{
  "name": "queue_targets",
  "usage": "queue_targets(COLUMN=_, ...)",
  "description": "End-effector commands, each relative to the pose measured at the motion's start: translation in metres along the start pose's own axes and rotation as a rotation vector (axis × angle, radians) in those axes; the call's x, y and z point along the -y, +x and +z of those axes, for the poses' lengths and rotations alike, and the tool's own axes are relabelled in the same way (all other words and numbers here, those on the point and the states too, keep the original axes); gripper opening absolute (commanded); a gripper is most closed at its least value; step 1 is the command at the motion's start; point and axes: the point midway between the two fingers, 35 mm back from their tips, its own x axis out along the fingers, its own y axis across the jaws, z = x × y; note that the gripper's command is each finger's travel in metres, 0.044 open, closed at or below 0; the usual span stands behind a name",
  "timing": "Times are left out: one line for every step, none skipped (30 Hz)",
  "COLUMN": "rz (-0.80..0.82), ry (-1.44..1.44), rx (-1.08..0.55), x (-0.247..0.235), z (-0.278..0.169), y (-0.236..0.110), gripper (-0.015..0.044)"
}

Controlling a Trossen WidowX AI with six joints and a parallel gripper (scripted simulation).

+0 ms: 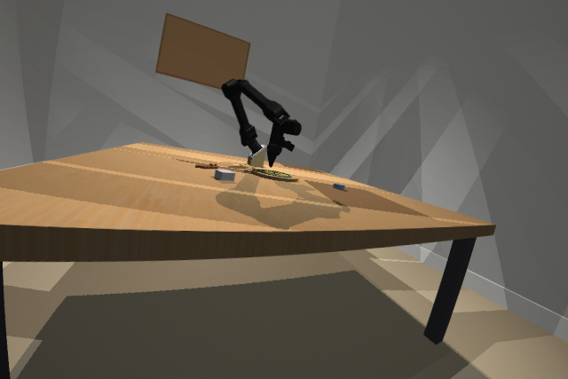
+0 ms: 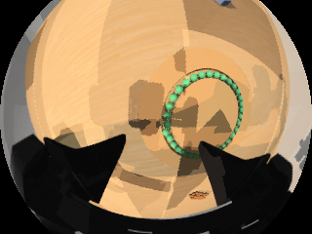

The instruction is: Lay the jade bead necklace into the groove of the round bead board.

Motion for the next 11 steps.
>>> queue_targets(rz=-0.017, ry=0.011, rx=0.018, x=0.001, z=0.001, y=-0.054, gripper=0.044)
queue_targets(rz=-0.018, ry=0.011, rx=0.016, x=0.0, z=-0.001, y=-0.062, gripper=0.044)
queue_targets(rz=-0.018, ry=0.011, rx=0.015, x=0.0, z=-0.001, y=-0.065, gripper=0.044)
queue_targets(rz=-0.018, ry=0.011, rx=0.015, x=0.0, z=-0.001, y=-0.065, gripper=0.044)
queue_targets(rz=-0.018, ry=0.011, rx=0.015, x=0.0, z=-0.001, y=-0.065, gripper=0.044)
queue_targets(rz=-0.018, ry=0.011, rx=0.015, x=0.0, z=-0.001, y=-0.065, gripper=0.044)
queue_targets(rz=-0.018, ry=0.011, rx=0.015, x=0.0, z=-0.001, y=-0.065, gripper=0.044)
queue_targets(rz=-0.018, ry=0.011, rx=0.015, x=0.0, z=-0.001, y=-0.065, gripper=0.044)
queue_targets(rz=-0.018, ry=0.011, rx=0.015, x=0.0, z=-0.001, y=-0.065, gripper=0.044)
queue_targets(rz=-0.018, ry=0.011, rx=0.015, x=0.0, z=-0.001, y=-0.065, gripper=0.044)
queue_targets(rz=-0.018, ry=0.011, rx=0.015, x=0.0, z=-0.001, y=-0.065, gripper=0.044)
